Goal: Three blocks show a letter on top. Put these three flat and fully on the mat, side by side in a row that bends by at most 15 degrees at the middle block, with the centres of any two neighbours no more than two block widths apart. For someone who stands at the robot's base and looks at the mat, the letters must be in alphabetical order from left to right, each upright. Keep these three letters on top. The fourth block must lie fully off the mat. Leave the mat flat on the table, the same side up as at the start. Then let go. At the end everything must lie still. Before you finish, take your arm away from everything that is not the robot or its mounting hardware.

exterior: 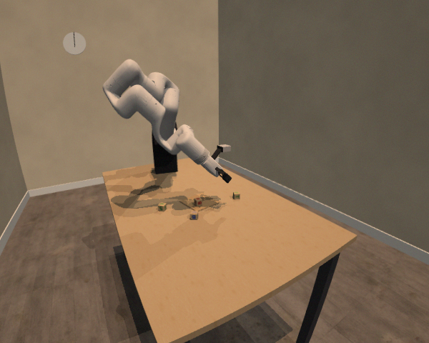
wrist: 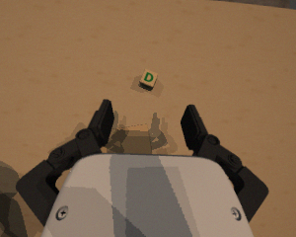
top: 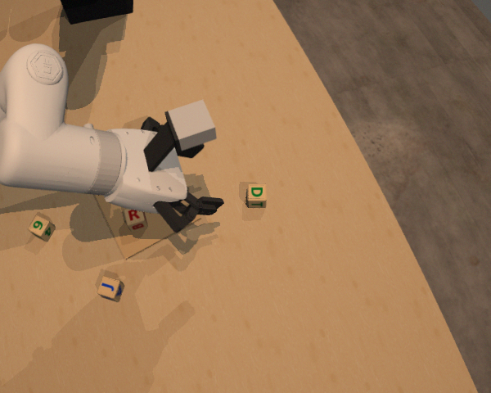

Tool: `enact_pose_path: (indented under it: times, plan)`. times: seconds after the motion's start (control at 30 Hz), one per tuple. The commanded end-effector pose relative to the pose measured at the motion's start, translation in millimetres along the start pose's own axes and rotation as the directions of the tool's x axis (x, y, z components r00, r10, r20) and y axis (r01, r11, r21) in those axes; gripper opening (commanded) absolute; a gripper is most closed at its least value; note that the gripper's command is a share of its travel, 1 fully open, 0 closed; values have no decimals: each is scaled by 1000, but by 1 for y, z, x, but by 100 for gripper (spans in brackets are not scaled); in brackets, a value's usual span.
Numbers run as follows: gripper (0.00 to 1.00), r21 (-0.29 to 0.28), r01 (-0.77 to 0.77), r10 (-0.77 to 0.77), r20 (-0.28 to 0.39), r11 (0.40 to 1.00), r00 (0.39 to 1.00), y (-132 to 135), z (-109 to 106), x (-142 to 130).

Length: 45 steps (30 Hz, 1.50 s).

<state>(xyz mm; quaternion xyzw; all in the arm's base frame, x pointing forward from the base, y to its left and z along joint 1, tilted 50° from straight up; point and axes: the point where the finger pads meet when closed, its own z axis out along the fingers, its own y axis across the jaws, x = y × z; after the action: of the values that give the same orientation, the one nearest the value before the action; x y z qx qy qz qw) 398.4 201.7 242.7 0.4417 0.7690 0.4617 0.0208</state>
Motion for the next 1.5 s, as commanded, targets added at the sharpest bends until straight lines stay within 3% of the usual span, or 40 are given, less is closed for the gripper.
enact_pose_path:
  times: [0.0, 0.1, 0.17, 0.6, 0.67, 1.1, 1.17, 1.47]
  plan:
    - [100, 2, 2, -2, -1, 1000, 1000, 0, -1, 0]
    - [100, 2, 2, -2, -1, 1000, 1000, 0, -1, 0]
    - [100, 5, -4, 4, -2, 1000, 1000, -5, -29, -28]
    - [100, 5, -4, 4, -2, 1000, 1000, -5, -29, -28]
    - [100, 2, 4, -4, -13, 1000, 1000, -13, -57, -50]
    - [100, 2, 4, -4, -13, 1000, 1000, -13, -57, -50]
    - [100, -5, 19, -20, -26, 1000, 999, -21, -80, -64]
    - [100, -5, 19, -20, -26, 1000, 999, -21, -80, -64]
